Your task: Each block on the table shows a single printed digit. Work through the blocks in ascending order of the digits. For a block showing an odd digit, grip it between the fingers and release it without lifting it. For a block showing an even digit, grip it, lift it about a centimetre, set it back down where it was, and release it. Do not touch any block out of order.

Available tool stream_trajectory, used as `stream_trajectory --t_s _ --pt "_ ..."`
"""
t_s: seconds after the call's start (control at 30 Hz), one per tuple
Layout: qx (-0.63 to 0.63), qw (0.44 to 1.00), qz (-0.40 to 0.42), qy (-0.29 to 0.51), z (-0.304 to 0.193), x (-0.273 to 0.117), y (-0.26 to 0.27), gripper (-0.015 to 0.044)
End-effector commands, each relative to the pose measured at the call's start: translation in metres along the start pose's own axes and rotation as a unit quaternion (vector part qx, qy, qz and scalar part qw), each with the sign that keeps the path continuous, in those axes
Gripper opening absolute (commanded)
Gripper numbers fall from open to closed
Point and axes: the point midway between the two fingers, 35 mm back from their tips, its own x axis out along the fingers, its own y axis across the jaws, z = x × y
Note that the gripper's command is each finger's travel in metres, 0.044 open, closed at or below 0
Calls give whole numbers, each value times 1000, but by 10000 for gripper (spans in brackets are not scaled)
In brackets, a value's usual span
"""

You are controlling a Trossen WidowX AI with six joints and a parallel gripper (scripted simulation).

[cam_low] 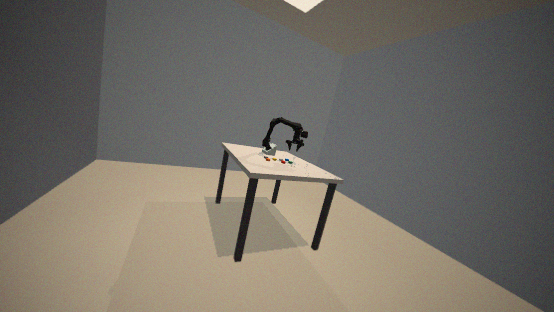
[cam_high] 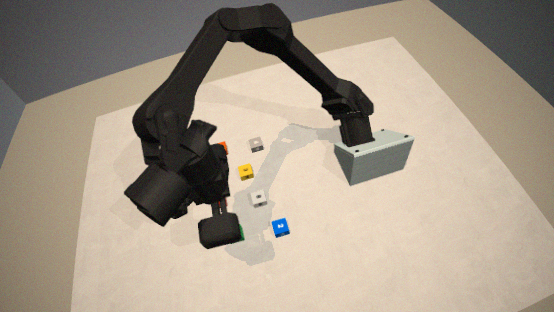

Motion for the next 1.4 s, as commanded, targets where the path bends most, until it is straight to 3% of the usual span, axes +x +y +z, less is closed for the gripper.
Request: stream_trajectory --t_s 0.0,0.57,0.77,1.37 --pt "-8 1000 -3 -2 6 -1 1 400" --pt "-8 1000 -2 -2 8 -1 -3 400" --pt "-8 1000 -5 -2 37 -1 -97 400" --pt "-8 1000 -5 -2 37 -1 -97 400"
